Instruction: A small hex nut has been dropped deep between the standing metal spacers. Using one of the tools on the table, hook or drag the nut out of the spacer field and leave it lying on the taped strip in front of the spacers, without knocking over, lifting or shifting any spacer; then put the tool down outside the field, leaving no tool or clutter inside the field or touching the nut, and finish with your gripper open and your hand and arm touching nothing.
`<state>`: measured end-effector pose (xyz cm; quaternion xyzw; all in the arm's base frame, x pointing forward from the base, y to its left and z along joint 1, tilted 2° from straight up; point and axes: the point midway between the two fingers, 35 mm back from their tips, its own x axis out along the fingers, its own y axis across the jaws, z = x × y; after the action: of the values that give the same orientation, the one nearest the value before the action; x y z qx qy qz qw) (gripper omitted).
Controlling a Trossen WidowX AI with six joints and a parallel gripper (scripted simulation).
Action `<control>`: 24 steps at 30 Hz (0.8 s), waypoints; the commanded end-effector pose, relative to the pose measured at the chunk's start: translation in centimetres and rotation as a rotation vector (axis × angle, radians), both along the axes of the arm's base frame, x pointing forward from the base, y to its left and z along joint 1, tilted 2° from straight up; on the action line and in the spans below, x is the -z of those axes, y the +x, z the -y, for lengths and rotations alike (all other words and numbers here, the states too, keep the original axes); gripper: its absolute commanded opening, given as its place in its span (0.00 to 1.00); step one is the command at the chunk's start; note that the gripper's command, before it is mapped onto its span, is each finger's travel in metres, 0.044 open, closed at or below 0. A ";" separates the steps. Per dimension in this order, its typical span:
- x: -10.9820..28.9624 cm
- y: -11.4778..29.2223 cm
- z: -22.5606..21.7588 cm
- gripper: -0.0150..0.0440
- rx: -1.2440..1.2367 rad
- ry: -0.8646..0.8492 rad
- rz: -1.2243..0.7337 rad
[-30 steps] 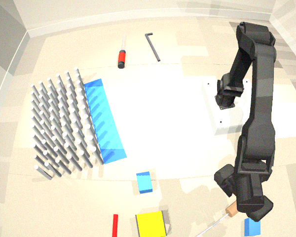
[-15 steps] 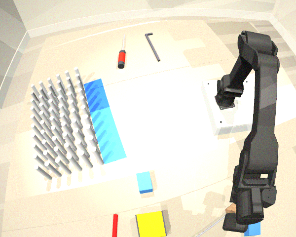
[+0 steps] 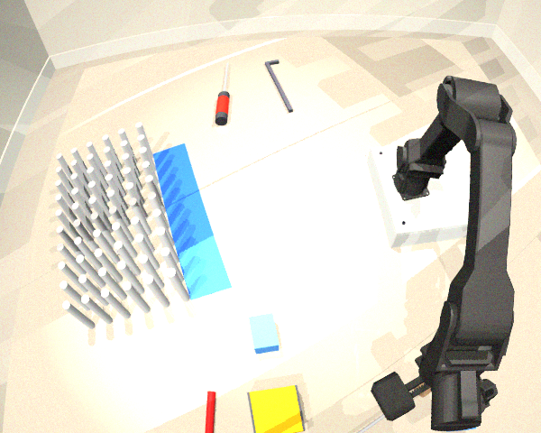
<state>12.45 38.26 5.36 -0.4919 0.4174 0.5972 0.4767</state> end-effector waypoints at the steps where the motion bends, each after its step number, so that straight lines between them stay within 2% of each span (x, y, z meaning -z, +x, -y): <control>1: -0.7 1.4 -1.3 1.00 0.836 -0.109 -0.037; 12: -0.6 1.9 -1.6 1.00 1.415 -0.152 -0.048; 24: -0.5 1.9 -1.6 1.00 1.424 -0.152 -0.048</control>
<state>14.09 39.45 5.42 -0.1565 0.6858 0.1614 0.6922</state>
